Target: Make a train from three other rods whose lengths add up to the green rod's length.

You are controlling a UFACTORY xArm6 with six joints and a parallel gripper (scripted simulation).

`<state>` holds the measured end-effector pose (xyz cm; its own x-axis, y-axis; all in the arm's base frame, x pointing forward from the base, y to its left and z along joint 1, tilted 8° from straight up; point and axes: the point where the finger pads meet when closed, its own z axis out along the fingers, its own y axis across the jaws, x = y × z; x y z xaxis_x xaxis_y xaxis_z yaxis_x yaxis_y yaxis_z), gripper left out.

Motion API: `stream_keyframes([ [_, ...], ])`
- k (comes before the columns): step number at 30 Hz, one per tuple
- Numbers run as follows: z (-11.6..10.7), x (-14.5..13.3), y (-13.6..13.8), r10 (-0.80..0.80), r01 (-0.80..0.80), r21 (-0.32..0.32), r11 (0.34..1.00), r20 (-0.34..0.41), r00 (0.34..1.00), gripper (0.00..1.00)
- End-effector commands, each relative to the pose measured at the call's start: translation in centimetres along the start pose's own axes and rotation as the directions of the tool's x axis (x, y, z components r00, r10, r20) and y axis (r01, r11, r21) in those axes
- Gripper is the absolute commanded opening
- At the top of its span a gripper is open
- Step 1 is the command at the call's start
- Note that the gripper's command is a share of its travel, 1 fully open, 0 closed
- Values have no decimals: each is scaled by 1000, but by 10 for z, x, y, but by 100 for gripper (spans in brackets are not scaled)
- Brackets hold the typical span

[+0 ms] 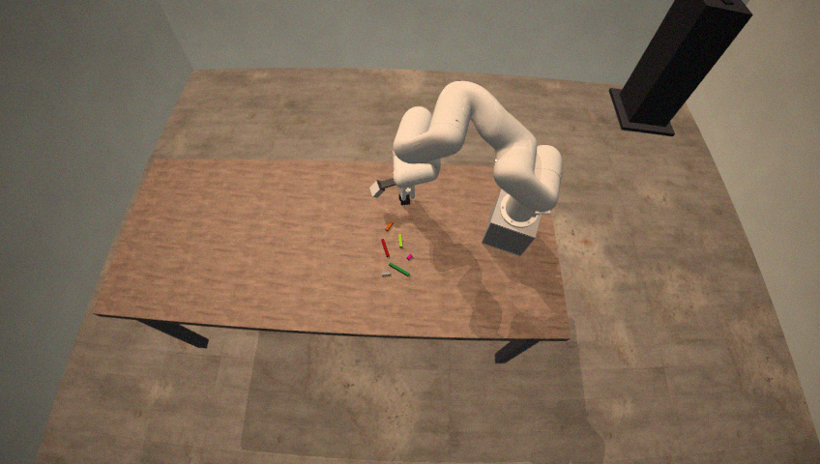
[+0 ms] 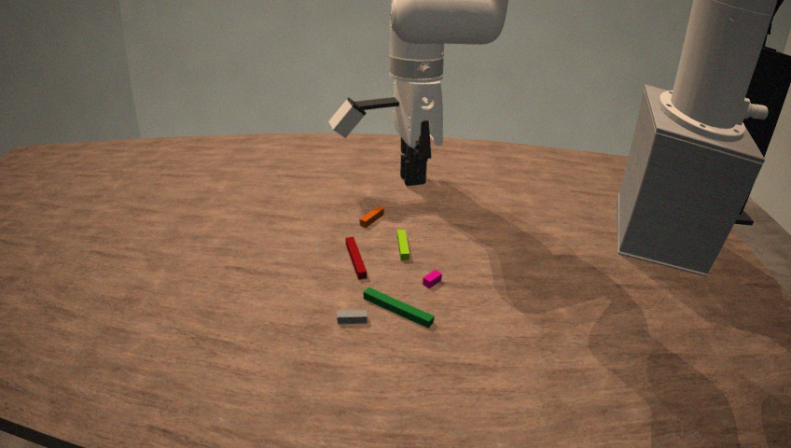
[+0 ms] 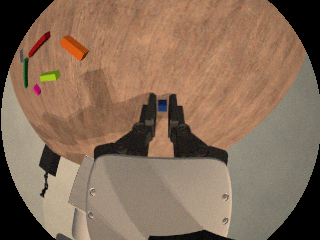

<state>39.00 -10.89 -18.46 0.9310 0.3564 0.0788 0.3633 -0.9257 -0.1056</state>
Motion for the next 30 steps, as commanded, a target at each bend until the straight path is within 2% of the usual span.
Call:
stream_keyframes([
  [1, -1, 1, 1, 0, 0, -2, 1000, -2, 1000, 20],
  [5, -1, 1, 1, 0, 0, -2, 1000, -2, 1000, 20],
  [6, -1, 1, 1, 0, 0, -2, 1000, -2, 1000, 24],
  [22, -7, 1, 1, 0, 0, -2, 1000, -2, 1000, 24],
  [30, -41, 1, 1, 0, 0, -2, 1000, -2, 1000, 24],
])
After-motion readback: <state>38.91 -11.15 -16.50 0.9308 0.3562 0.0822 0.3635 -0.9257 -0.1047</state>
